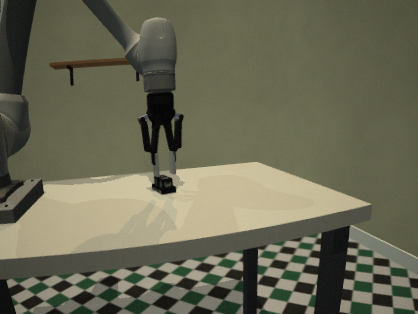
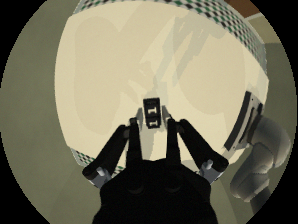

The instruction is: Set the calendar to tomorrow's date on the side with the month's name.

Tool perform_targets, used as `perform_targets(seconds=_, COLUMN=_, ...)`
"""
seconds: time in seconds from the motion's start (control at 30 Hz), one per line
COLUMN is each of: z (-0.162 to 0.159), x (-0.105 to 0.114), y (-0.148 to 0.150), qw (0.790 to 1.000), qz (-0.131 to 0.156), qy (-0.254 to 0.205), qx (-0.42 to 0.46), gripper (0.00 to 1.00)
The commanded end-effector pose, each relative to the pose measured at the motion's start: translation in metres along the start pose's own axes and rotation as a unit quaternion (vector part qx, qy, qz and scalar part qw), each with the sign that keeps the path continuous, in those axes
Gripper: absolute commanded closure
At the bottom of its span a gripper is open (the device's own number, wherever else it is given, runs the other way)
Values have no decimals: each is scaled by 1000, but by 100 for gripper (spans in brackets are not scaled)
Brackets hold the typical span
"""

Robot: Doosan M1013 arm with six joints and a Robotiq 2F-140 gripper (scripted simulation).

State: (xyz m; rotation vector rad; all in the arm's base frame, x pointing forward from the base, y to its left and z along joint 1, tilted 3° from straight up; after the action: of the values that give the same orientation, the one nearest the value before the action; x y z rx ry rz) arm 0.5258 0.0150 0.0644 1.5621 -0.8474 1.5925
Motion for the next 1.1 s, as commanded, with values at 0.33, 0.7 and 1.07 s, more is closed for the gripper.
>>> perform_targets(seconds=0.33, z=0, x=0, y=0, qw=1000, qz=0, qy=0, qx=0, gripper=71)
perform_targets(seconds=0.7, z=0, x=-13, y=0, qw=1000, qz=0, qy=0, qx=0, gripper=71)
perform_targets(seconds=1.07, z=0, x=-28, y=0, qw=1000, qz=0, qy=0, qx=0, gripper=71)
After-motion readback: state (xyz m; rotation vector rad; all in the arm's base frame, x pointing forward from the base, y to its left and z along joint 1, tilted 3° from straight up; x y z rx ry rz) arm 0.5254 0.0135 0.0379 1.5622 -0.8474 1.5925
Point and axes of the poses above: the point where the finger pads meet when closed, its own x axis back along the fingers, its own y axis across the jaws, z = x × y, the point moved 3 cm from there along x, back along the fingers, and after that the axes turned 14 degrees about x, right-handed, at the moved point
